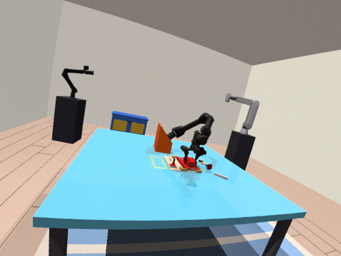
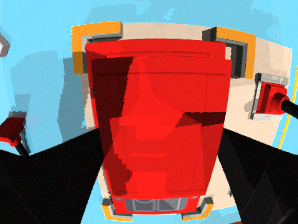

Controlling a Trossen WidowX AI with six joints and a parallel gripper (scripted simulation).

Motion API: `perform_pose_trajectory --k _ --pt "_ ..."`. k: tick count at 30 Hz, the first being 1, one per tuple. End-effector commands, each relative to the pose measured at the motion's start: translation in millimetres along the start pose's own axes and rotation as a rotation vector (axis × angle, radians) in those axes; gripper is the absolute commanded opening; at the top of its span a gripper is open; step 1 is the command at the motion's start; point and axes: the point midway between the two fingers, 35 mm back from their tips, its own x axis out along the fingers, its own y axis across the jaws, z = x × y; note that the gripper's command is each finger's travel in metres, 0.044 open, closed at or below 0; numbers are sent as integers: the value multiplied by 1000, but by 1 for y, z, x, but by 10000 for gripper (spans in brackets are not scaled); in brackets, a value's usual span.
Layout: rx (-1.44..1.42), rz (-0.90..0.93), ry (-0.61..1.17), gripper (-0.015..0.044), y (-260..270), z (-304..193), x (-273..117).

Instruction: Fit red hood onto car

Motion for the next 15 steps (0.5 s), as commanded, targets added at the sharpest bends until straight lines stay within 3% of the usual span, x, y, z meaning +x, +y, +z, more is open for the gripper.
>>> perform_pose_trajectory --k 1,15 --pt "-4 -1 -3 0 0 1 -3" --pt "-4 2 -5 0 0 0 -2"
